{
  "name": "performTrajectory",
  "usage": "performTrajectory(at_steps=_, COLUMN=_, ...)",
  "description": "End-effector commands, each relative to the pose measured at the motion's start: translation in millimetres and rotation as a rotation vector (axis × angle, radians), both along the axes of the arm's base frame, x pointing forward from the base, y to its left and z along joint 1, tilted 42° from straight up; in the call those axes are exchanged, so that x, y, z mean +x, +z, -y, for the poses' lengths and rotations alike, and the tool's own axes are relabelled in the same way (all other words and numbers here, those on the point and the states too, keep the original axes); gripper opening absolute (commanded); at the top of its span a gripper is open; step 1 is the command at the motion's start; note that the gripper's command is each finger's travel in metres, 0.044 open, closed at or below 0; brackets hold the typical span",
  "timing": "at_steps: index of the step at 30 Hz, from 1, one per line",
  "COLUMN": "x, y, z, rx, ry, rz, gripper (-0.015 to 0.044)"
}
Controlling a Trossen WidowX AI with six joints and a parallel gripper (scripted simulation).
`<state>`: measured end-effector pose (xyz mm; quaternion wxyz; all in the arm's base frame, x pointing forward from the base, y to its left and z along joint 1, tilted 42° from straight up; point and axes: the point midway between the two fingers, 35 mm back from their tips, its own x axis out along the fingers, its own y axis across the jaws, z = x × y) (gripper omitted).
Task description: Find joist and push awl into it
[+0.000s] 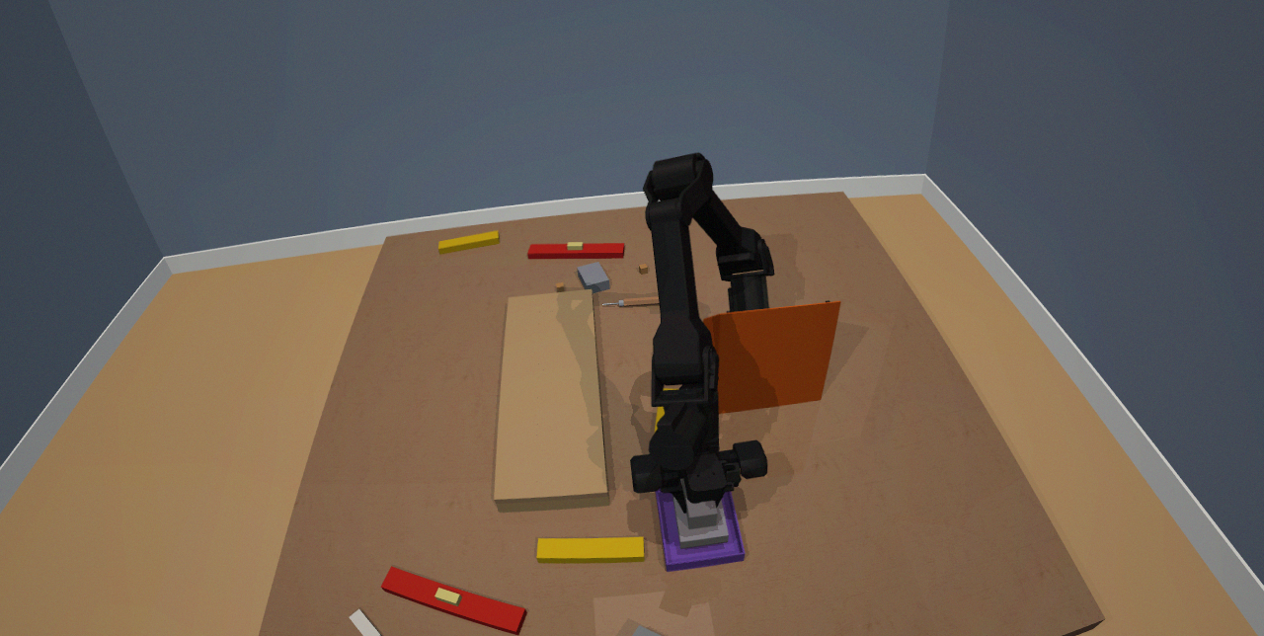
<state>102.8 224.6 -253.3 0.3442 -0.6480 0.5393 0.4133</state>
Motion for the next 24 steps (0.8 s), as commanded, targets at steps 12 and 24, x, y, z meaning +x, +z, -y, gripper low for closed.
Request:
performTrajectory(at_steps=12, x=2.8, y=-15.6, z=14.4, rx=0.0, ry=0.006, rz=0.002, gripper=0.0)
performTrajectory(at_steps=24, x=2.6, y=-18.2, z=17.7, rx=-0.003, ry=0.0, rz=0.0, gripper=0.0184)
